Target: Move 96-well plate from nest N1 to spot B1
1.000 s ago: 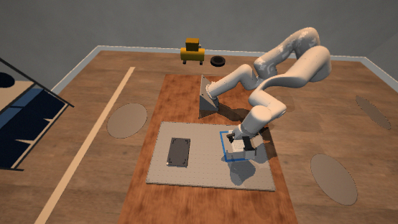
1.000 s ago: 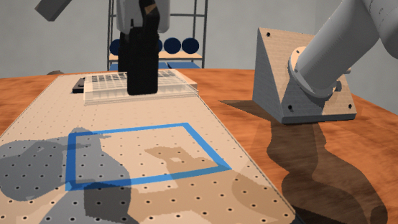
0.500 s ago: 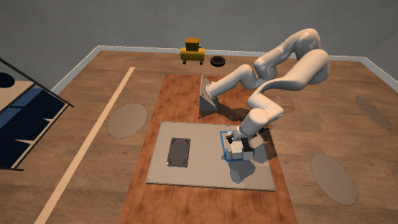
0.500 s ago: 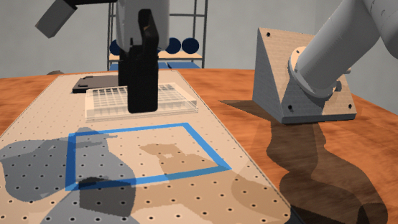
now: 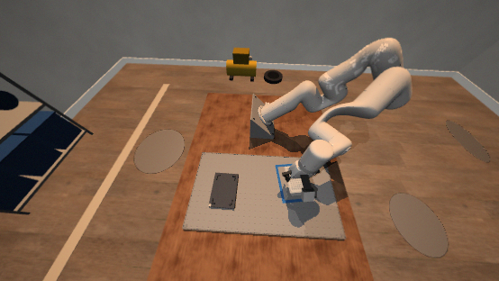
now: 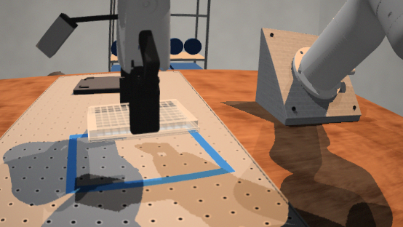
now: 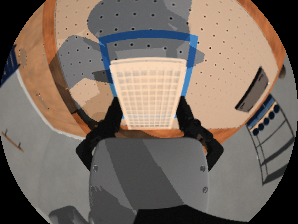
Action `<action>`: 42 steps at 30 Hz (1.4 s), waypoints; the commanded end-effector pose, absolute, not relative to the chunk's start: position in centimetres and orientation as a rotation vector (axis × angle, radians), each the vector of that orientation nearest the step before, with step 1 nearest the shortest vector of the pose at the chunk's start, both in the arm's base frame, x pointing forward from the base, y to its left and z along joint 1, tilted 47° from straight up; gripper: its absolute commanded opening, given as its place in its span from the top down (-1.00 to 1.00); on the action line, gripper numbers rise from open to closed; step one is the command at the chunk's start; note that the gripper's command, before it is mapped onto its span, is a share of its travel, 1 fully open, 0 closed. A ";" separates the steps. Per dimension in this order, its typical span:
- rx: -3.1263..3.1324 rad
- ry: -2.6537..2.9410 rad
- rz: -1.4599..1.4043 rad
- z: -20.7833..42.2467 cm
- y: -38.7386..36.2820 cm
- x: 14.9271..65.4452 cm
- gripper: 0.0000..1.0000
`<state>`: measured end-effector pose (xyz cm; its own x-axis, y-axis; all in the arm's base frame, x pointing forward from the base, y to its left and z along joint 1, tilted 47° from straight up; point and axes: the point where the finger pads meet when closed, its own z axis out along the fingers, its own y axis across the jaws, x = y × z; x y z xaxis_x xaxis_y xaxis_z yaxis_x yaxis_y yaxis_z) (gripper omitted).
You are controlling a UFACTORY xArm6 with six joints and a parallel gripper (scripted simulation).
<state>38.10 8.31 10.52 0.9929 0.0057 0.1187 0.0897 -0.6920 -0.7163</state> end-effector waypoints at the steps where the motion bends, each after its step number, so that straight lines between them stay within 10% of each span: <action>1: -2.333 -0.066 -0.140 10.1 8.8 38.3 1.00; 42: -2.332 -0.066 -0.140 8.6 10.3 38.4 1.00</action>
<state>38.34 10.32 8.59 0.9929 0.0056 0.1191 0.0898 -0.6919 -0.7164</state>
